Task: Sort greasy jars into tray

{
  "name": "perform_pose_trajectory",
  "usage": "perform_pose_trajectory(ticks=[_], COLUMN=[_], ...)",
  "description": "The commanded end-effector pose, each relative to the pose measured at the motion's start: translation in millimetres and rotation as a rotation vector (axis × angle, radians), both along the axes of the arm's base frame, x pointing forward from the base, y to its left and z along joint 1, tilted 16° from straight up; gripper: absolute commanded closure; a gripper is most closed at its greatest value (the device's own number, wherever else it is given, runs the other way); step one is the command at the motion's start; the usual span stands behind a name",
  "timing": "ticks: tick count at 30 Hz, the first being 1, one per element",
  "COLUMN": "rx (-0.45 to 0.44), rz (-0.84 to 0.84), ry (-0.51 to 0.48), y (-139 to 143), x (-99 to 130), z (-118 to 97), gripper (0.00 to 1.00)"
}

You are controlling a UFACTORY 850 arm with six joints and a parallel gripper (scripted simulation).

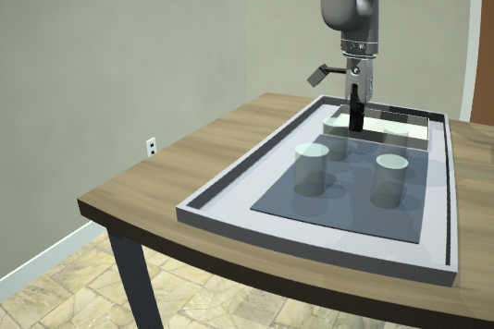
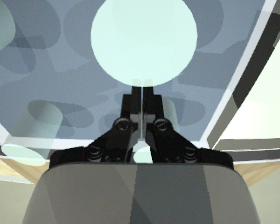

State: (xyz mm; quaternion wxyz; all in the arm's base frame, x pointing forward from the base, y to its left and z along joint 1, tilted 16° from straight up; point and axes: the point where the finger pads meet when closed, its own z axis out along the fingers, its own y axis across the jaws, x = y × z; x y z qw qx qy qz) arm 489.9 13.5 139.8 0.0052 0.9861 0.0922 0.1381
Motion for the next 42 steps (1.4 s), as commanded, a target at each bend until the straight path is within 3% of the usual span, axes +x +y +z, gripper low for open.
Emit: perform_pose_trajectory(ticks=[1, 36, 42], rx=[-0.001, -0.001, -0.001], rz=[0.000, 0.000, 0.000], ry=[-0.001, -0.001, -0.001], y=[0, 1, -2], x=[1, 4, -8], z=[1, 5, -3], gripper=[1.00, 1.00, 1.00])
